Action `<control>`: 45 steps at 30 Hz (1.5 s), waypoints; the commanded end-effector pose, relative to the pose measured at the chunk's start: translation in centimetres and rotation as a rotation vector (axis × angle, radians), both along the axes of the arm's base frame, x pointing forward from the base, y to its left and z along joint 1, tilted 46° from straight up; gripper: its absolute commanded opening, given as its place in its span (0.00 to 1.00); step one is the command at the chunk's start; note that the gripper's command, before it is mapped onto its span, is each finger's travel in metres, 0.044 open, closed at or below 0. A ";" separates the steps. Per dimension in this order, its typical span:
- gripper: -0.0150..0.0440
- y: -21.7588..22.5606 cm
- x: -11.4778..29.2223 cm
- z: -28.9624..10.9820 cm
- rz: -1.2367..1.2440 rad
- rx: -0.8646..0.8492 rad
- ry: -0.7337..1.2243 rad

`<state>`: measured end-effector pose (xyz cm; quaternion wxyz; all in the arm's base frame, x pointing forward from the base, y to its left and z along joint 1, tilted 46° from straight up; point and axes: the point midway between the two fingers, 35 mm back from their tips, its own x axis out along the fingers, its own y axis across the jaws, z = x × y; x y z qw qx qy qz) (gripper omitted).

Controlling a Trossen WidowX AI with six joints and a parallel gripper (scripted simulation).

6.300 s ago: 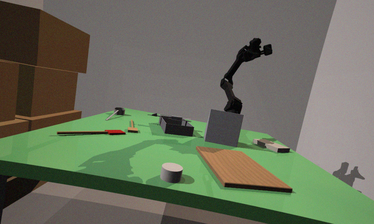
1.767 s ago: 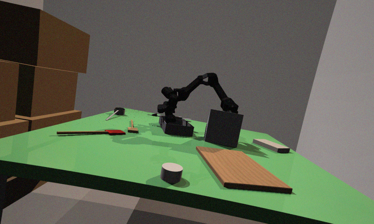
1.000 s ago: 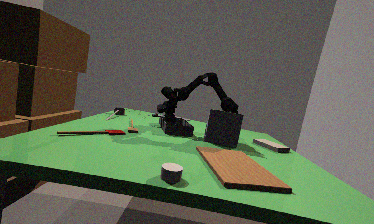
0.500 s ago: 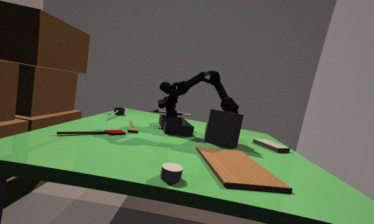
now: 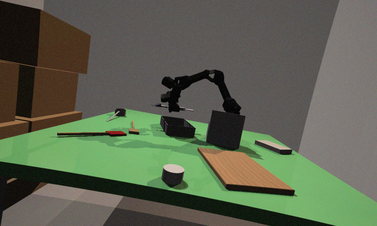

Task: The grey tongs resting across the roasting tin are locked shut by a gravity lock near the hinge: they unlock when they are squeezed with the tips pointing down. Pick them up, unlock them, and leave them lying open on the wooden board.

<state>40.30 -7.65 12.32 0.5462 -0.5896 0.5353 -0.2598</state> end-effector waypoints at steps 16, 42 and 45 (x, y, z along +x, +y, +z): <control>0.00 0.2 1.1 -0.7 -0.081 0.268 -0.031; 0.00 1.1 0.2 -1.3 -0.257 0.506 -0.018; 0.00 2.7 0.7 -2.3 -0.225 0.511 0.022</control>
